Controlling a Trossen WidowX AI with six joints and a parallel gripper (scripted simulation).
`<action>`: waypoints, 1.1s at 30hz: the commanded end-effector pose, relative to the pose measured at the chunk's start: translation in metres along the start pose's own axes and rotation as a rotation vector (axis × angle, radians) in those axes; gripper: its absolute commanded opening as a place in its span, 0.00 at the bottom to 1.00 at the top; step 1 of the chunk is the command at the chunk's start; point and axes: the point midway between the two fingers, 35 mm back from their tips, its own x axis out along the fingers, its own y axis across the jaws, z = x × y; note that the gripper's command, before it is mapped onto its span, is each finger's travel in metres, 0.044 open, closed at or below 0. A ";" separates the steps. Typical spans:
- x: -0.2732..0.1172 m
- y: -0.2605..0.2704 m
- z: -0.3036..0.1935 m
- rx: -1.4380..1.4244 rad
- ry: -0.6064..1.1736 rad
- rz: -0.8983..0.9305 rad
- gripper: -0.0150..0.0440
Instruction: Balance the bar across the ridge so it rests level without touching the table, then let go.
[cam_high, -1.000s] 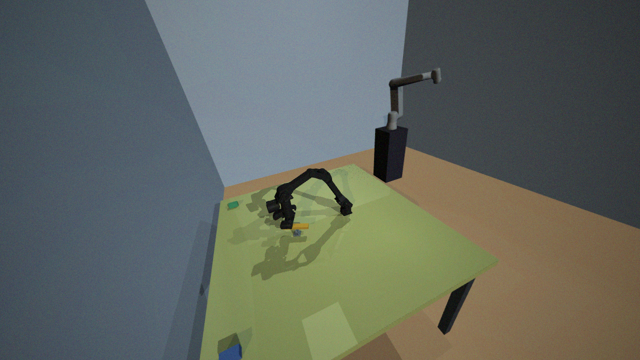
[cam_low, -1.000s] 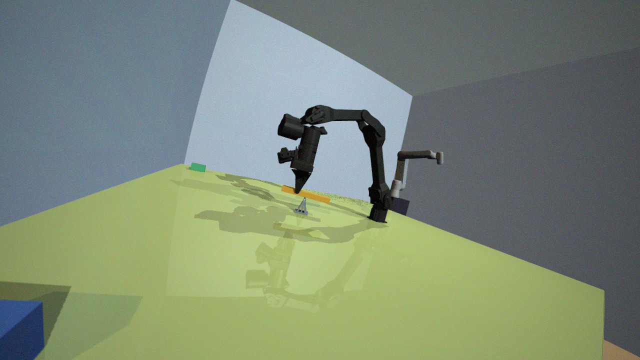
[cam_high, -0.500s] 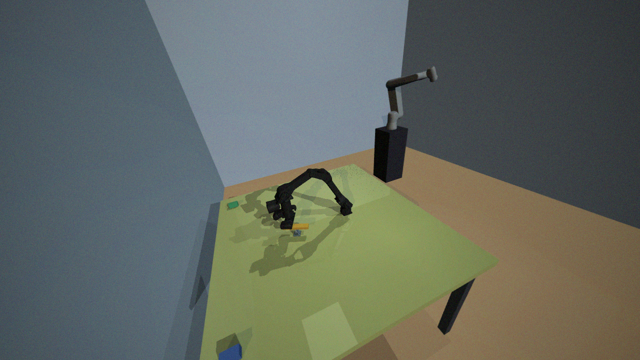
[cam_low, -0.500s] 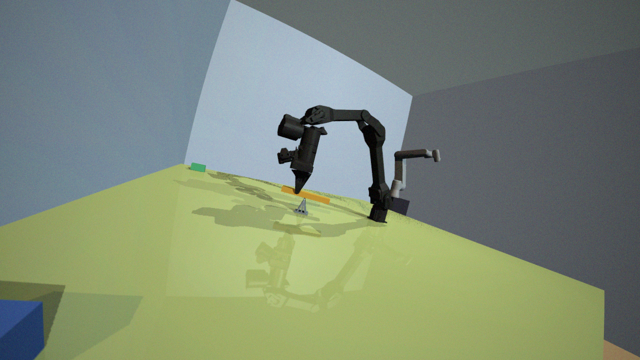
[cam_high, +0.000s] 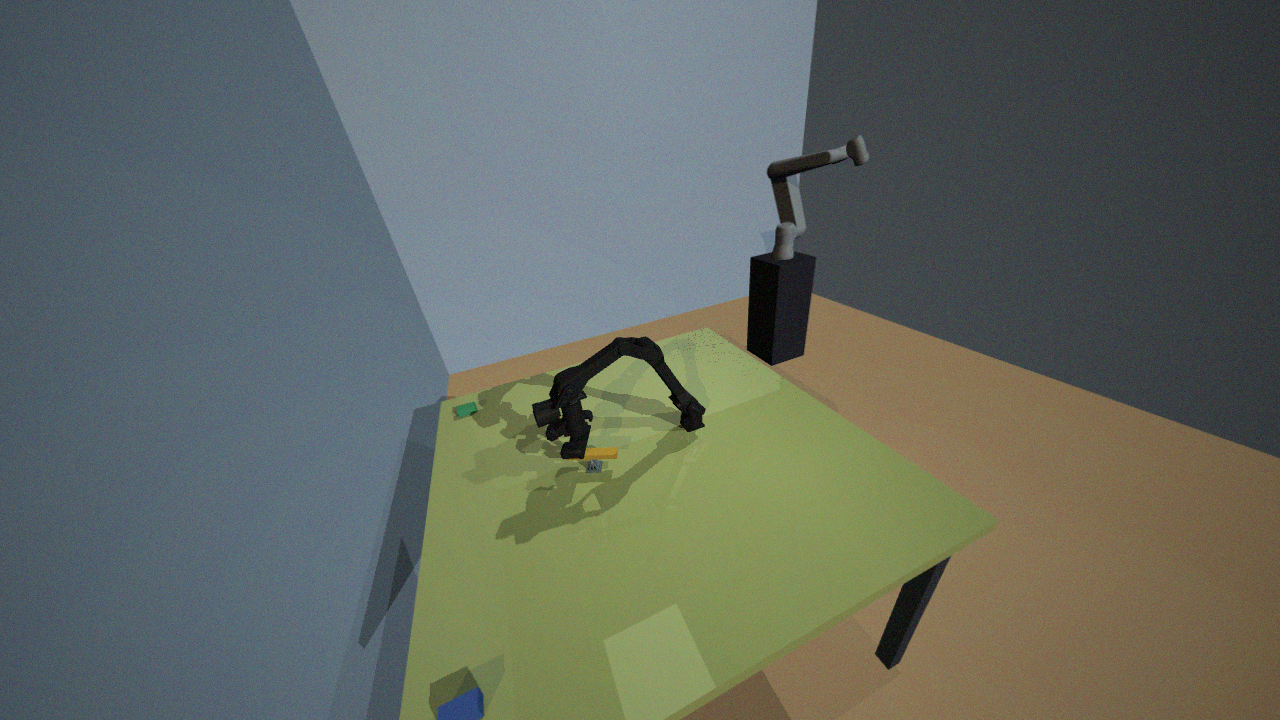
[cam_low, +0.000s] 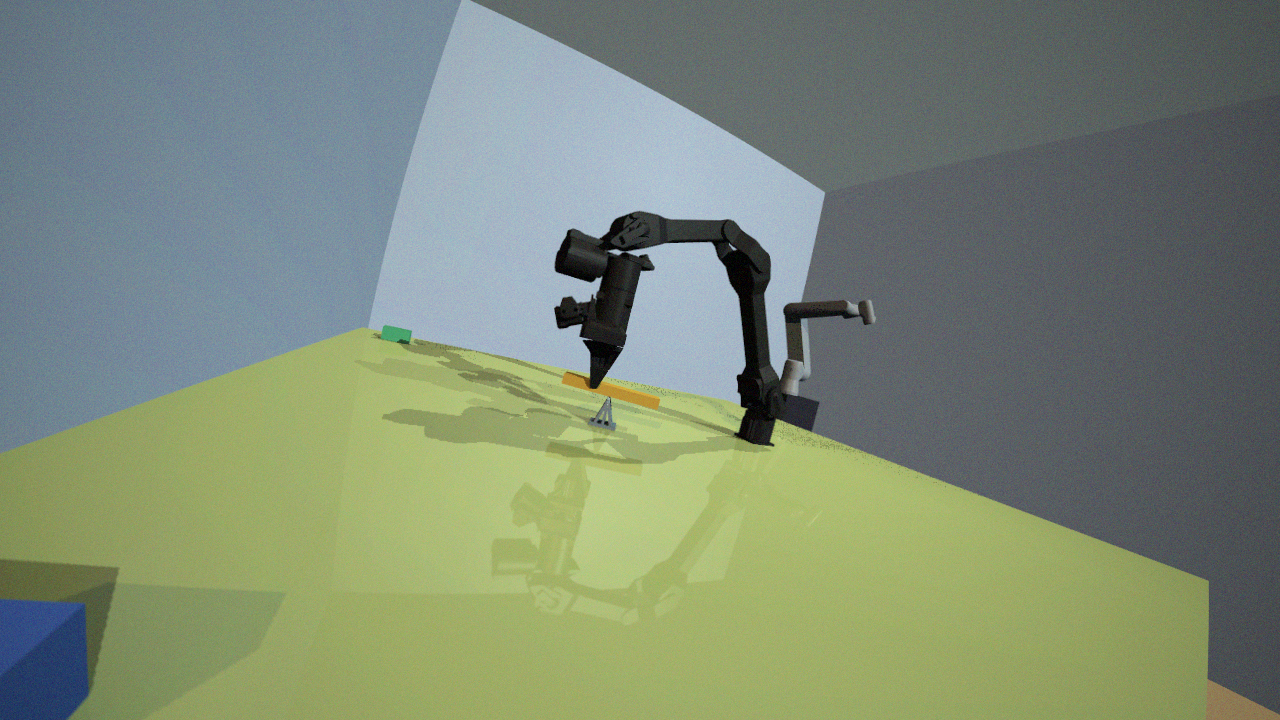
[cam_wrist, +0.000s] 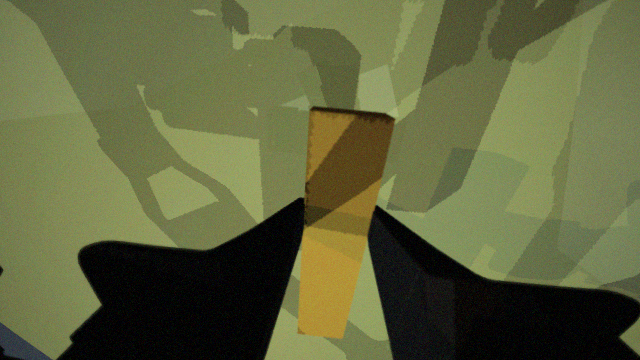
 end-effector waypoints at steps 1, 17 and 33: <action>0.001 0.000 0.000 -0.002 -0.002 0.000 0.25; 0.002 0.000 0.000 -0.002 -0.002 0.000 0.25; 0.003 0.000 0.000 -0.002 -0.002 0.000 0.25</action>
